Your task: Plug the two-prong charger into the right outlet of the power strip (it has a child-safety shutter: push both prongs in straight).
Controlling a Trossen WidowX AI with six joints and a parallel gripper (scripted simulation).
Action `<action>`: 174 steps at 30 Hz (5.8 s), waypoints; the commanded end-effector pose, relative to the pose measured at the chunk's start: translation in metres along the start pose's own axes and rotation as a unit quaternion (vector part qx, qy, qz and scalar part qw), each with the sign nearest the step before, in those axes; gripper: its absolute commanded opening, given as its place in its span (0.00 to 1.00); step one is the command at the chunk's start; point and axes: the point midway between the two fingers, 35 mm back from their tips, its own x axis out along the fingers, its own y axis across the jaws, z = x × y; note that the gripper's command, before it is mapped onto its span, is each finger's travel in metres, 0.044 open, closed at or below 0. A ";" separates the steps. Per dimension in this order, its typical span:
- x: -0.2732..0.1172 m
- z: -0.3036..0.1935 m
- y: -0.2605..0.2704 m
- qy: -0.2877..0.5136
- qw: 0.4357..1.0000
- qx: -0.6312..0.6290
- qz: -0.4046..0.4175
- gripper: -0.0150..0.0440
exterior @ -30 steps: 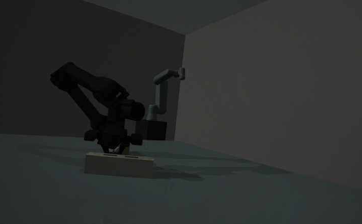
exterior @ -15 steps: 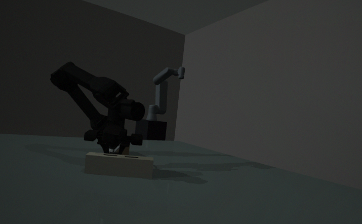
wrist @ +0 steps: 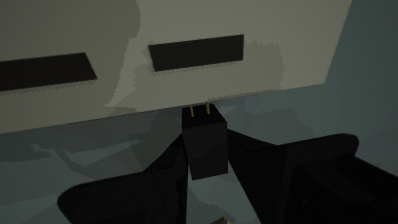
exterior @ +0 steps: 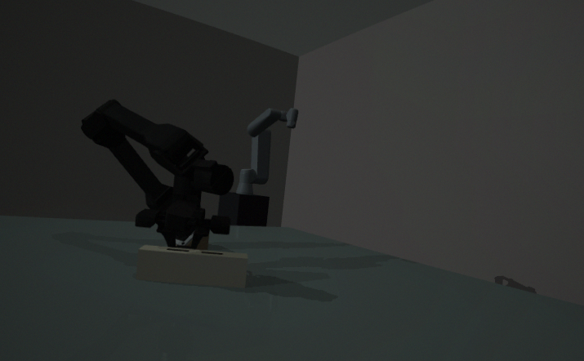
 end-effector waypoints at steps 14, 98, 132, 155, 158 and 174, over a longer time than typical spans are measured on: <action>-0.001 0.003 -0.001 -0.002 1.000 -0.002 -0.001 0.25; -0.002 0.019 -0.001 -0.003 1.000 -0.001 -0.001 0.25; -0.003 0.031 -0.001 -0.003 1.000 -0.001 -0.001 0.25; -0.003 0.029 -0.001 -0.003 1.000 -0.001 -0.001 0.25; -0.003 0.028 -0.001 -0.003 1.000 -0.001 -0.001 0.25; -0.003 0.026 -0.002 -0.003 1.000 -0.001 -0.001 0.25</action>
